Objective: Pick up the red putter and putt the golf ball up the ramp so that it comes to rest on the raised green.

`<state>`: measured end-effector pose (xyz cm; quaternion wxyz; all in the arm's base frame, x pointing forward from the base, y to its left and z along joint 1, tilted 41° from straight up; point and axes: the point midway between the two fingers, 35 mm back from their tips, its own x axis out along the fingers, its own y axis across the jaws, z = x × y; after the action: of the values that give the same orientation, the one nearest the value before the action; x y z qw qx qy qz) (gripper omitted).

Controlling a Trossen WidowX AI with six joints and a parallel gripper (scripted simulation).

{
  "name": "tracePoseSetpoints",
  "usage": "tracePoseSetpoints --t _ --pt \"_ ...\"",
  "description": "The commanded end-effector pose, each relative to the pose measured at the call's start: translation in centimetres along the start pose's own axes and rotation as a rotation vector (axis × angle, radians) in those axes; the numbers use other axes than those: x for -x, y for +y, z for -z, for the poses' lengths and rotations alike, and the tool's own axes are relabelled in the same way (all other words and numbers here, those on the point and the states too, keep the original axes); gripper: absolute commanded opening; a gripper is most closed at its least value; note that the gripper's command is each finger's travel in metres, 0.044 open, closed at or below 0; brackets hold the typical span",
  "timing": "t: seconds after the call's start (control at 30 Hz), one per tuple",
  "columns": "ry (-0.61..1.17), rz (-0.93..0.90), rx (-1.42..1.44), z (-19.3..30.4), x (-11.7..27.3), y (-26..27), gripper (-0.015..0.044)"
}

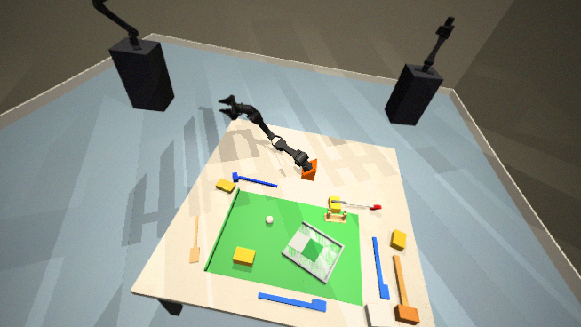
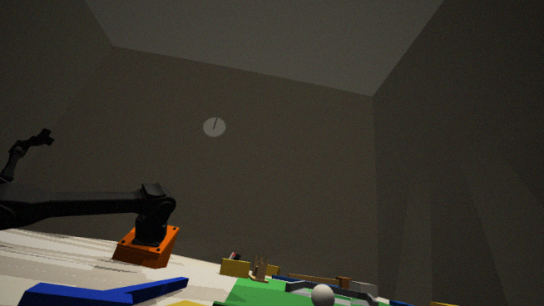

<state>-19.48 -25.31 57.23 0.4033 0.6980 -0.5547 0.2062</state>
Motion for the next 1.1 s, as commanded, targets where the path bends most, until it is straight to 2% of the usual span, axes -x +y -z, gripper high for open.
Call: tracePoseSetpoints --t 0.0,0.17,0.53,0.73,0.97,1.07 --pt "0.002 0.002 0.003 0.1 0.0 -0.1 0.0426" --pt "0.082 0.055 0.108 4.0 -1.5 -2.9 0.0440" --pt "0.388 0.242 0.519 17.9 -3.1 -15.5 0.0440" --pt "0.584 0.336 0.756 24.6 -1.6 -23.8 0.0440" --pt "0.841 0.428 1.018 30.8 2.3 -34.0 0.0440" --pt "0.877 0.452 0.989 32.1 3.1 -35.8 0.0440"
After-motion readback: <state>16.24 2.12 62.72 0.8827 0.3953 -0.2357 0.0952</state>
